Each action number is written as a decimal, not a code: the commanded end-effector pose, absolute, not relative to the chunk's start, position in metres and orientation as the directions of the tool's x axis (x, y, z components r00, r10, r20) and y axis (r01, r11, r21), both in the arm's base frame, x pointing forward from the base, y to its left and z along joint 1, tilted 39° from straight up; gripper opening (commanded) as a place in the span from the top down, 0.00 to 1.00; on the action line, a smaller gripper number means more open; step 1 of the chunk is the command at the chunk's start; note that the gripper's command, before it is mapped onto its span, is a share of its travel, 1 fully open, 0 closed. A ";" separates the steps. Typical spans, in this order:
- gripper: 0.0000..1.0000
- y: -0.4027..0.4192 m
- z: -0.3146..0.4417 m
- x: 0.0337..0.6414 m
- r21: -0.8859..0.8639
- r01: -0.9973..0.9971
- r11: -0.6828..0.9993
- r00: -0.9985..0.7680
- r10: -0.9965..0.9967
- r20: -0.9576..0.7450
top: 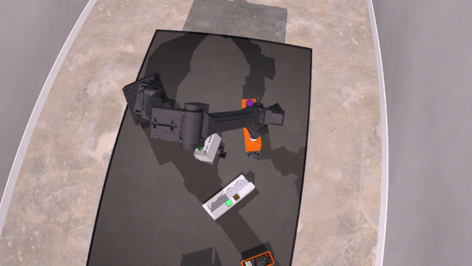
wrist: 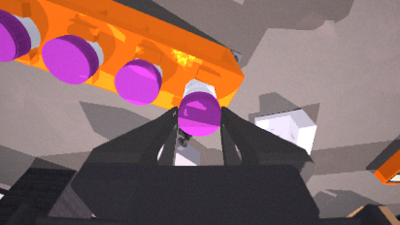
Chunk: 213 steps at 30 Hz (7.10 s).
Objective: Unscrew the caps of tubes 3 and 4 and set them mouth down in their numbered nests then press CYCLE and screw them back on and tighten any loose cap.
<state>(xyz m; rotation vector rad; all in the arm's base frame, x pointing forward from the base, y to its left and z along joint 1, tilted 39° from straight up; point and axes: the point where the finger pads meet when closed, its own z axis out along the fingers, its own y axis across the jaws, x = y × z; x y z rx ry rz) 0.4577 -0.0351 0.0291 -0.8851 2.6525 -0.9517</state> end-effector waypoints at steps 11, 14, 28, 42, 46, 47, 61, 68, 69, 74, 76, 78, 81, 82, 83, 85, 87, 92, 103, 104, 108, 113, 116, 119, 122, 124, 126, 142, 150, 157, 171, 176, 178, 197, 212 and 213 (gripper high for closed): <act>1.00 -0.028 0.030 0.473 -0.640 -0.455 0.619 -0.804 -0.595 -0.004; 1.00 -0.027 0.030 0.473 -0.640 -0.456 0.618 -0.803 -0.596 -0.003; 1.00 -0.027 0.031 0.475 -0.640 -0.458 0.618 -0.803 -0.596 -0.002; 1.00 -0.041 0.026 0.472 -0.637 -0.460 0.619 -0.809 -0.588 0.013; 1.00 -0.042 0.023 0.469 -0.634 -0.464 0.619 -0.809 -0.588 0.018; 1.00 -0.042 0.023 0.469 -0.634 -0.464 0.619 -0.809 -0.588 0.018; 1.00 -0.044 0.017 0.459 -0.626 -0.475 0.618 -0.808 -0.588 0.032; 1.00 -0.044 0.018 0.459 -0.627 -0.474 0.619 -0.808 -0.588 0.031; 1.00 -0.044 0.018 0.459 -0.627 -0.473 0.619 -0.808 -0.588 0.029; 1.00 -0.045 0.022 0.459 -0.631 -0.467 0.620 -0.809 -0.588 0.021; 1.00 -0.045 0.024 0.459 -0.633 -0.464 0.620 -0.809 -0.588 0.018; 1.00 -0.045 0.026 0.459 -0.634 -0.462 0.620 -0.809 -0.588 0.014; 1.00 -0.045 0.026 0.459 -0.634 -0.461 0.621 -0.809 -0.588 0.013; 1.00 -0.045 0.025 0.459 -0.634 -0.462 0.621 -0.809 -0.587 0.014; 1.00 -0.045 0.026 0.459 -0.634 -0.461 0.621 -0.809 -0.588 0.013; 1.00 -0.045 0.027 0.459 -0.635 -0.460 0.620 -0.809 -0.588 0.012; 1.00 -0.045 0.027 0.459 -0.635 -0.460 0.620 -0.809 -0.588 0.012; 1.00 -0.046 0.027 0.458 -0.635 -0.460 0.621 -0.809 -0.588 0.011; 1.00 -0.048 0.016 0.456 -0.628 -0.472 0.618 -0.810 -0.586 0.032; 1.00 -0.048 0.016 0.456 -0.628 -0.472 0.619 -0.810 -0.586 0.032; 1.00 -0.047 0.016 0.456 -0.628 -0.471 0.620 -0.811 -0.584 0.031; 1.00 -0.047 0.016 0.456 -0.628 -0.469 0.621 -0.812 -0.583 0.030; 1.00 -0.047 0.016 0.456 -0.628 -0.468 0.621 -0.812 -0.583 0.029; 1.00 -0.047 0.016 0.456 -0.629 -0.467 0.622 -0.813 -0.582 0.029; 1.00 -0.047 0.016 0.456 -0.629 -0.466 0.623 -0.814 -0.581 0.028; 1.00 -0.047 0.016 0.456 -0.629 -0.465 0.623 -0.814 -0.580 0.027; 1.00 -0.047 0.016 0.457 -0.629 -0.465 0.624 -0.814 -0.580 0.027; 1.00 -0.048 0.012 0.458 -0.627 -0.475 0.617 -0.808 -0.588 0.034; 1.00 -0.048 0.012 0.458 -0.627 -0.473 0.618 -0.809 -0.587 0.033; 1.00 -0.048 0.012 0.458 -0.627 -0.473 0.618 -0.809 -0.587 0.033; 1.00 -0.048 0.012 0.458 -0.628 -0.469 0.621 -0.812 -0.584 0.030; 1.00 -0.047 0.012 0.458 -0.628 -0.468 0.622 -0.813 -0.582 0.029; 1.00 -0.047 0.012 0.459 -0.628 -0.467 0.623 -0.813 -0.581 0.028; 1.00 -0.044 0.014 0.464 -0.632 -0.460 0.624 -0.813 -0.582 0.017; 1.00 -0.042 0.018 0.469 -0.636 -0.454 0.624 -0.812 -0.583 0.007; 1.00 -0.042 0.018 0.470 -0.636 -0.453 0.624 -0.812 -0.583 0.006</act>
